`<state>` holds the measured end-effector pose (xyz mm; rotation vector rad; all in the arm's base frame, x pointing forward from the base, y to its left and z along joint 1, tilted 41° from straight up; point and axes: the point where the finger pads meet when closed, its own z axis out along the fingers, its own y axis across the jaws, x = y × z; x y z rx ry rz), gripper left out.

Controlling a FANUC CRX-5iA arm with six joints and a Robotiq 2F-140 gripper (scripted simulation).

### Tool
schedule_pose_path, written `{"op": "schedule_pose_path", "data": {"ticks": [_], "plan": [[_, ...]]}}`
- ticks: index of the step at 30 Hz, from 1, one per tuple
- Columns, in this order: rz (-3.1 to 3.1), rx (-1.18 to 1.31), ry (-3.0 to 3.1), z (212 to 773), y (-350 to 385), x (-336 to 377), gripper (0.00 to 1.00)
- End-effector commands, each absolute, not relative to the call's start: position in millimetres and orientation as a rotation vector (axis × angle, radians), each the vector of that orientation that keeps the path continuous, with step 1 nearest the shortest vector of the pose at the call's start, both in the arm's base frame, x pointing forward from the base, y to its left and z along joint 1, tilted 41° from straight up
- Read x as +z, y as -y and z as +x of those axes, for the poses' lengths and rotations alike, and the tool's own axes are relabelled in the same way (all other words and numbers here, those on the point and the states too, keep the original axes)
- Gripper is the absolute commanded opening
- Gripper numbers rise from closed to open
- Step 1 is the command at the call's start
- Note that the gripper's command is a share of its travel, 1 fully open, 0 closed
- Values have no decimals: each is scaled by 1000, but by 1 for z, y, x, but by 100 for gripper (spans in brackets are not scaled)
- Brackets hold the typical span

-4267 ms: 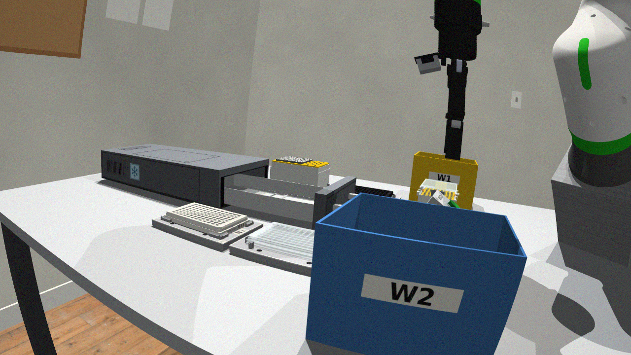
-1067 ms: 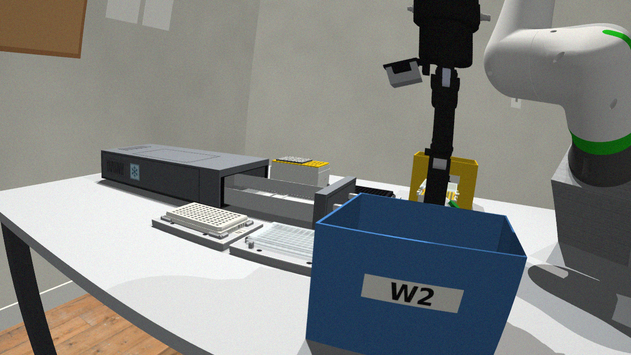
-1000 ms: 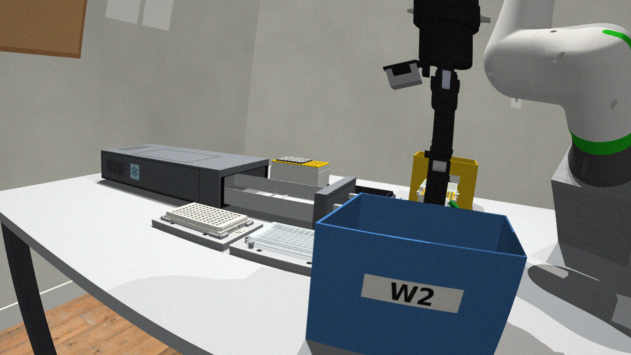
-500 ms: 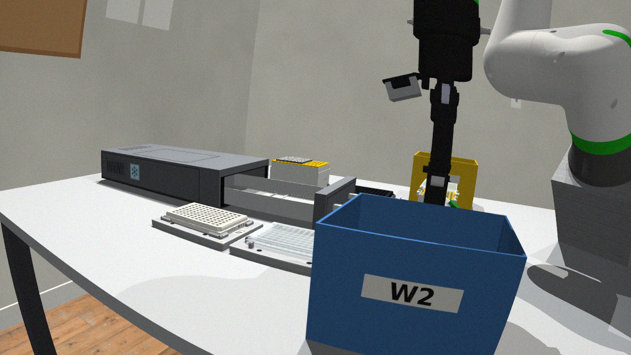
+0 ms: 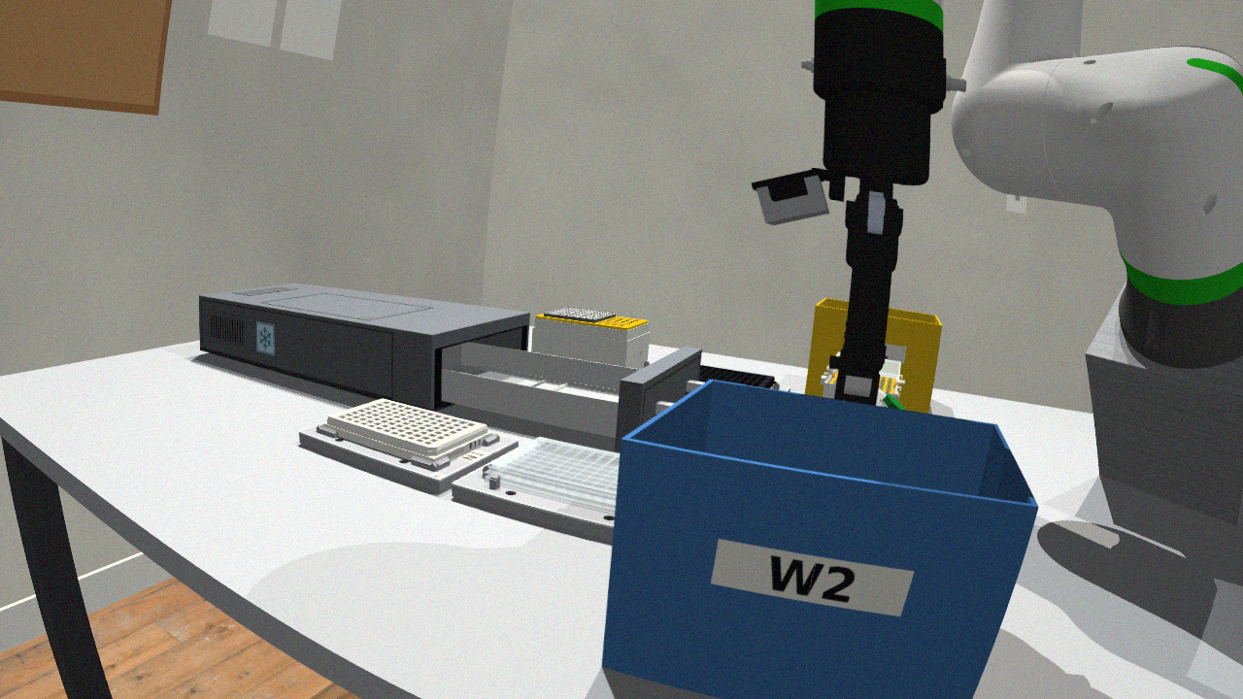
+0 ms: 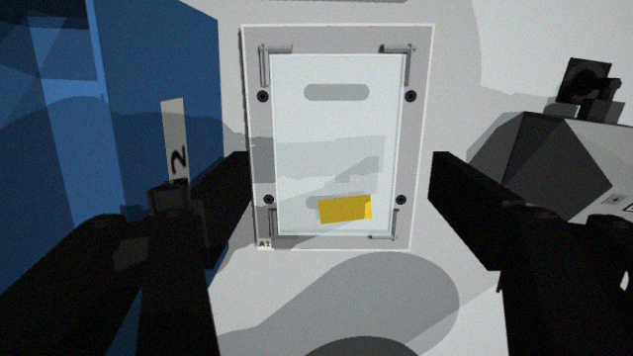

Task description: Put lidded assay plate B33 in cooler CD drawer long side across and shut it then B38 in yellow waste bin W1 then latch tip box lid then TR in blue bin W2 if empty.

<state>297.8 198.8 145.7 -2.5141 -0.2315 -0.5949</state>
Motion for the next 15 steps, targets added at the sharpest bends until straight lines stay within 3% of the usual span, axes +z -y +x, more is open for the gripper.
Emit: {"op": "schedule_pose_path", "data": {"ticks": [1, 15], "plan": [[-2513, -596, 231, 299, -200, 144, 70], [-2513, -596, 231, 305, -209, 132, 70]]}}
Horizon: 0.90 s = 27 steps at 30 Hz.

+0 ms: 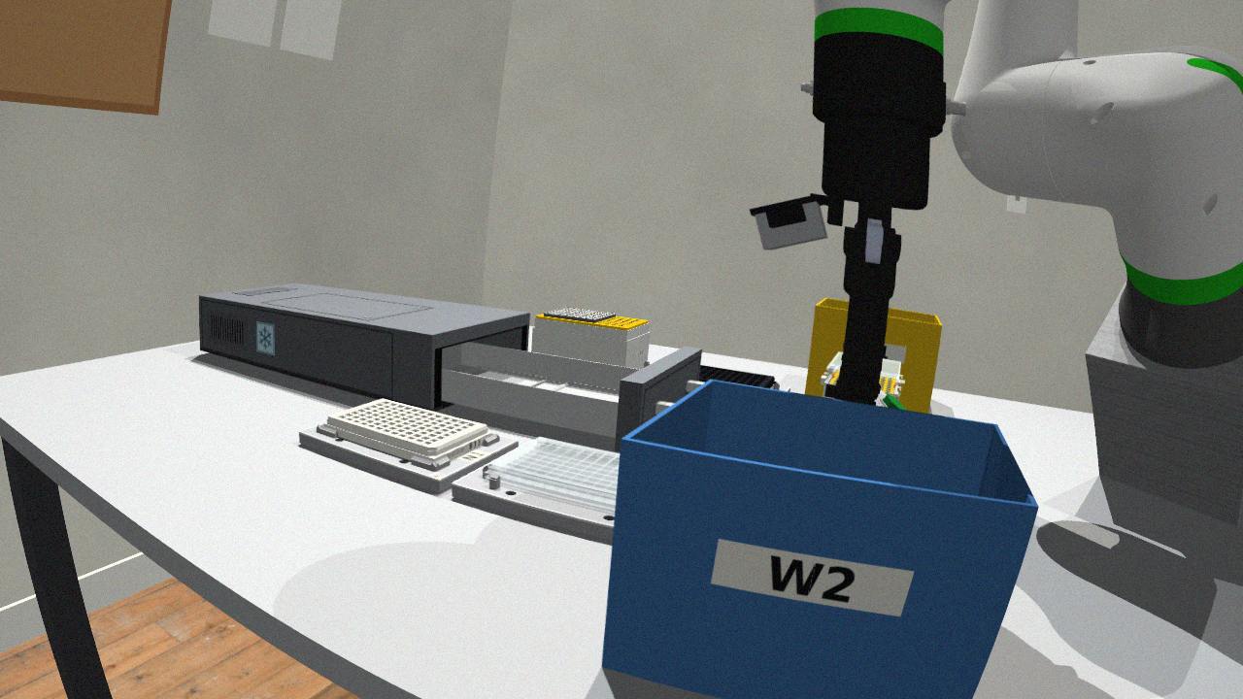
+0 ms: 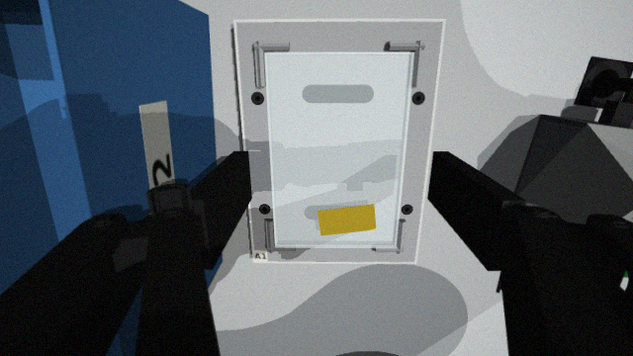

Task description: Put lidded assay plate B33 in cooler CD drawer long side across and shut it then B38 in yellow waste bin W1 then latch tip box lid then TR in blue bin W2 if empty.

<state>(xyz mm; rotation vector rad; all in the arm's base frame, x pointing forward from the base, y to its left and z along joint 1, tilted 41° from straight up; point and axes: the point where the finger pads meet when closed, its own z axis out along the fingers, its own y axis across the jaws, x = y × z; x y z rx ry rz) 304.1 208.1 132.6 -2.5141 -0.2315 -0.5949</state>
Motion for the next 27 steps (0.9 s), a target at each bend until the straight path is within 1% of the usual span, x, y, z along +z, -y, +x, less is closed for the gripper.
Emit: {"op": "schedule_pose_path", "data": {"ticks": [1, 27], "plan": [[-2513, -596, 231, 306, -210, 131, 70], [-2513, -596, 231, 315, -224, 112, 70]]}}
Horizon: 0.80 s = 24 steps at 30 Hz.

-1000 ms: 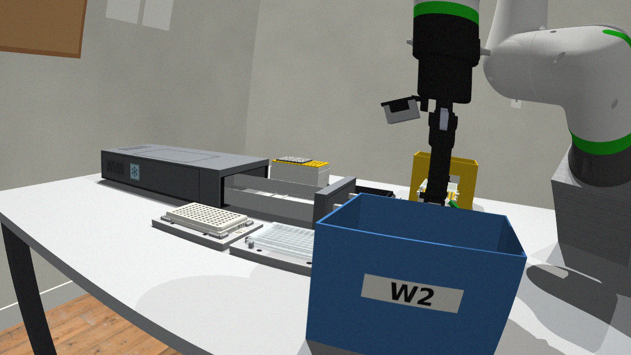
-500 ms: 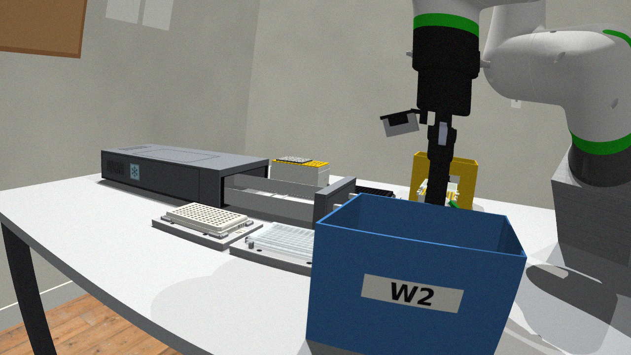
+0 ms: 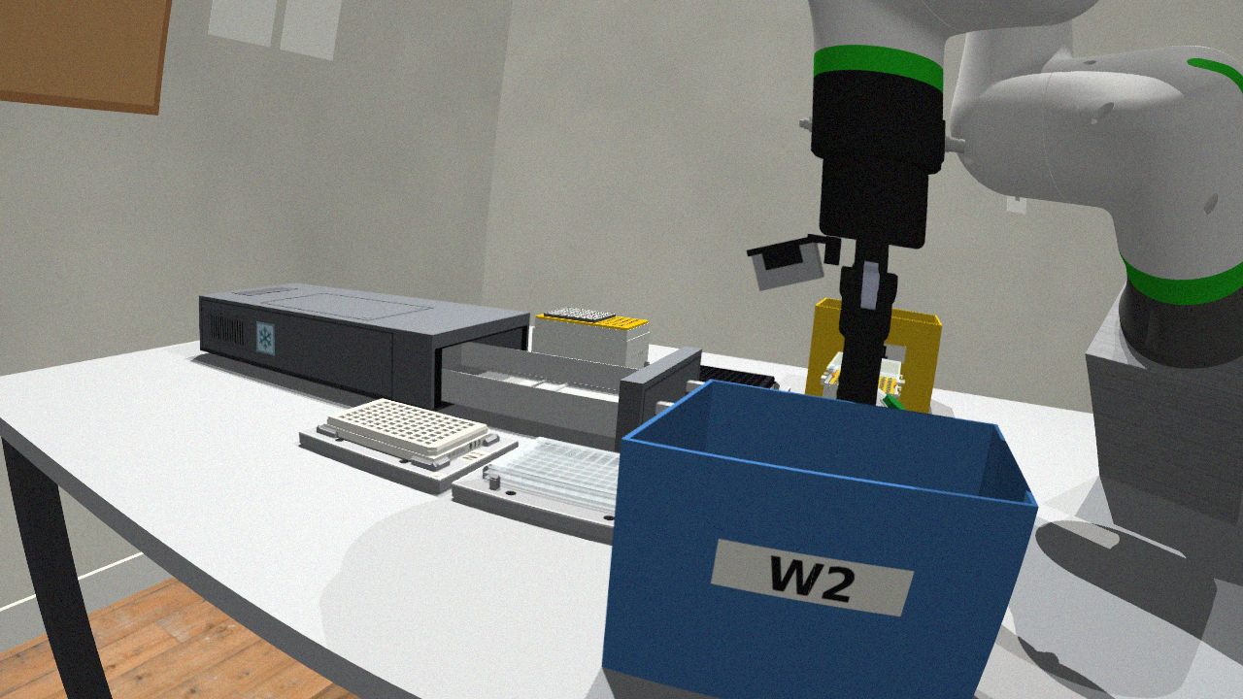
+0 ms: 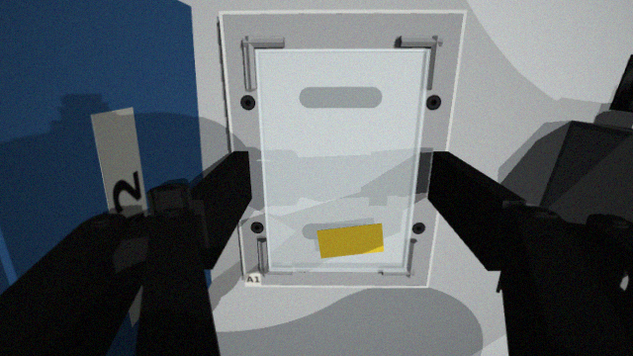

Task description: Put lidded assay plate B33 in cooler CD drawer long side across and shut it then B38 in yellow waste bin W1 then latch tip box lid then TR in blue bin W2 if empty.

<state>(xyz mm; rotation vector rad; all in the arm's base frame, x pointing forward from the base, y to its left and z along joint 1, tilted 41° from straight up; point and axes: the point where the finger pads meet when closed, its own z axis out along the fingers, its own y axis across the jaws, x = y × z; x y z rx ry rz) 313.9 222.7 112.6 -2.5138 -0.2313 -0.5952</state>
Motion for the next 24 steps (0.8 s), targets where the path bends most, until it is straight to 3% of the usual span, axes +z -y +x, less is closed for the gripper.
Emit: {"op": "schedule_pose_path", "data": {"ticks": [1, 24], "plan": [[-2513, -596, 231, 315, -224, 111, 70], [-2513, -596, 231, 317, -227, 108, 65]]}}
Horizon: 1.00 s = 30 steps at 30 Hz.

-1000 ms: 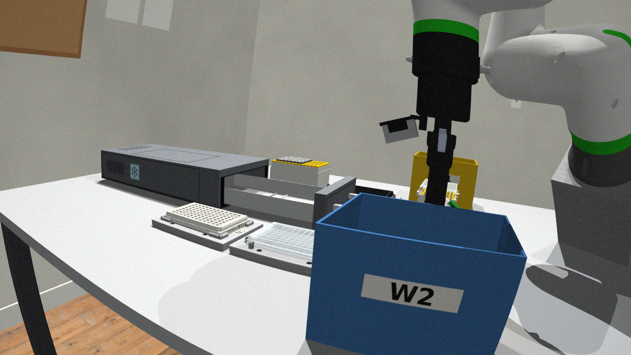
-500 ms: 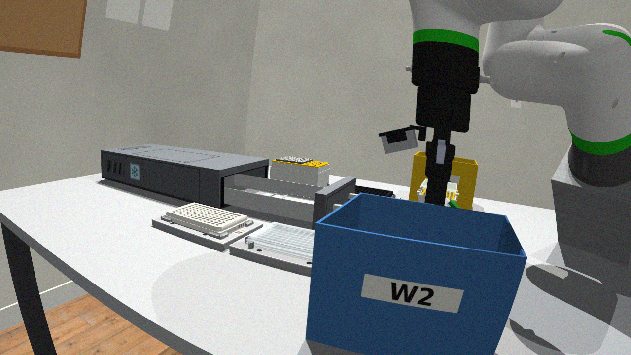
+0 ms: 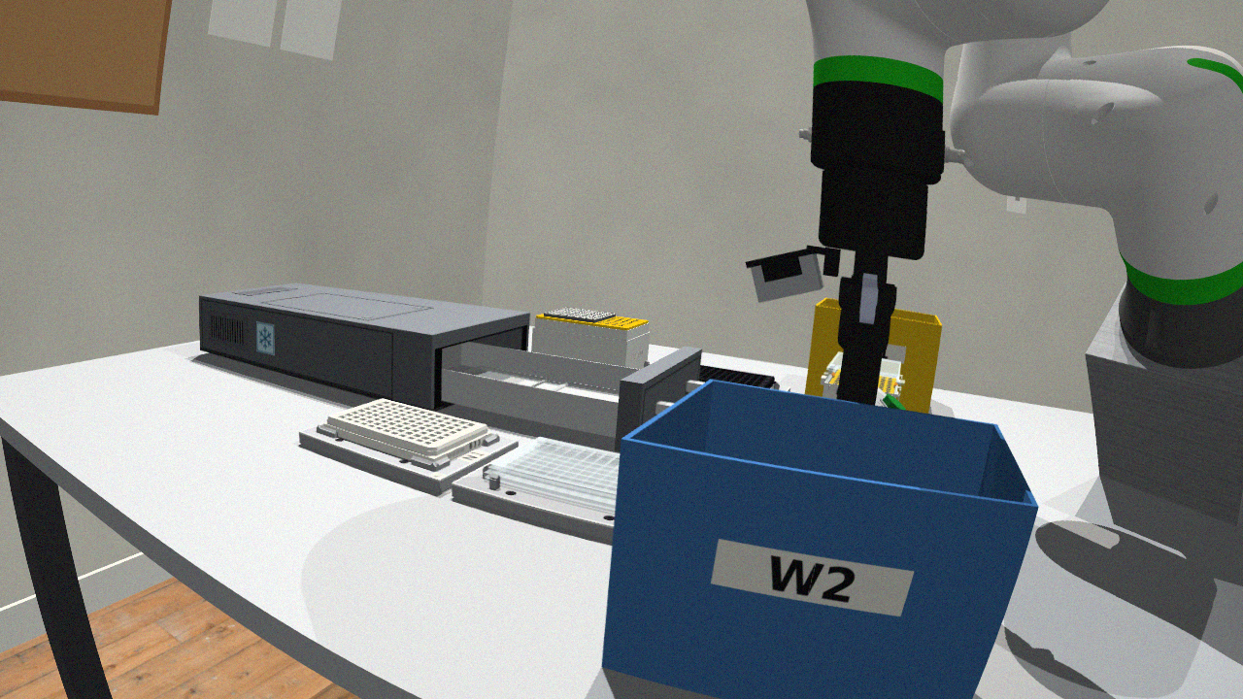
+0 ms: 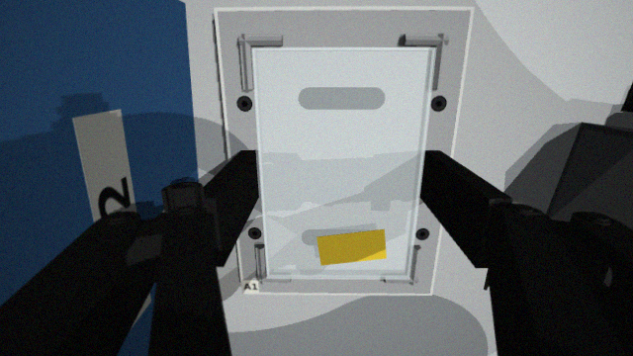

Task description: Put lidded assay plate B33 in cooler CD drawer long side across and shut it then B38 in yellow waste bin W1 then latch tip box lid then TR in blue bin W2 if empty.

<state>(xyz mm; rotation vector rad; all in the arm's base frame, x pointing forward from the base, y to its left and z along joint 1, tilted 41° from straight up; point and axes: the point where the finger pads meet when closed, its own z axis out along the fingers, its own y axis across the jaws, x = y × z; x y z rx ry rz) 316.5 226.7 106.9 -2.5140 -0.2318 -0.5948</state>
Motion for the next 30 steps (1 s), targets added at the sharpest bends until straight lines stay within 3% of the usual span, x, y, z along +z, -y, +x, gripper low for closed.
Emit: {"op": "schedule_pose_path", "data": {"ticks": [1, 15, 16, 30], "plan": [[-2513, -596, 231, 317, -227, 108, 65], [-2513, -596, 231, 317, -226, 108, 59], [-2513, -596, 231, 317, -226, 108, 10], [-2513, -596, 231, 316, -226, 109, 10]]}}
